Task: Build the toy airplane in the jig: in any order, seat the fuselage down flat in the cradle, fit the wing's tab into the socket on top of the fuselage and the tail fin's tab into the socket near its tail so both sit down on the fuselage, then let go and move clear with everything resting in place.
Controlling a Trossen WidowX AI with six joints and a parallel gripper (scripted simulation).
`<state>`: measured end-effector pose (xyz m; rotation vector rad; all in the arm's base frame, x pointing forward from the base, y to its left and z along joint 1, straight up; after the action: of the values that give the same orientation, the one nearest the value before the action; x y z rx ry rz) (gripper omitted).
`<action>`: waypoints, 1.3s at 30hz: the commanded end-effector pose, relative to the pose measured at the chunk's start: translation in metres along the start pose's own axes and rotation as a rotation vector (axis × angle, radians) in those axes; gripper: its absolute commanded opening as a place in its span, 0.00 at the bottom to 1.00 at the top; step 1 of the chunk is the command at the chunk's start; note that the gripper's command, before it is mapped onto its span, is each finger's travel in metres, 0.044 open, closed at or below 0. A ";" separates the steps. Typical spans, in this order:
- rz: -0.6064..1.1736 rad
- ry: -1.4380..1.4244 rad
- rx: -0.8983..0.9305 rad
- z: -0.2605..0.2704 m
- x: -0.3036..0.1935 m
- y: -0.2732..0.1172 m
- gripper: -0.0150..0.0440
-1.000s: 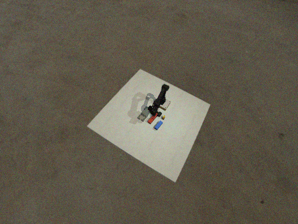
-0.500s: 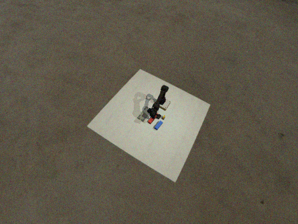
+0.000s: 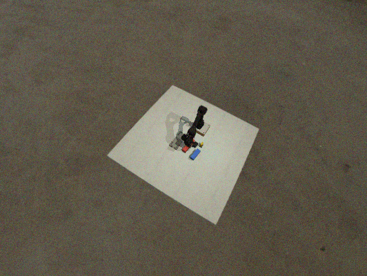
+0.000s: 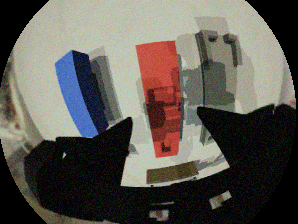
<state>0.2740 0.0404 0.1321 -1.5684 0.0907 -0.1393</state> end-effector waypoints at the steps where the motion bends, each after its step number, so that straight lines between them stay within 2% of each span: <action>1: 0.010 0.007 0.002 0.000 -0.001 0.009 1.00; 19: 0.010 0.007 0.002 0.000 -0.003 0.036 1.00; 29: 0.010 0.007 0.002 0.000 -0.003 0.036 0.56; 36: 0.010 0.007 0.002 0.000 -0.003 0.036 0.48; 39: 0.011 0.008 0.002 0.000 -0.003 0.036 0.34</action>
<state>0.2724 0.0401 0.0961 -1.5675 0.0985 -0.1330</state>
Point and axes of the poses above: the point midway between the two fingers, 35 mm back from their tips, its own y axis out along the fingers, its own z axis across the jaws, x = y × z, the point moved 10 cm from there along -y, back along the fingers, and after that the axes turned 8 degrees about y, right-handed, at the moved point
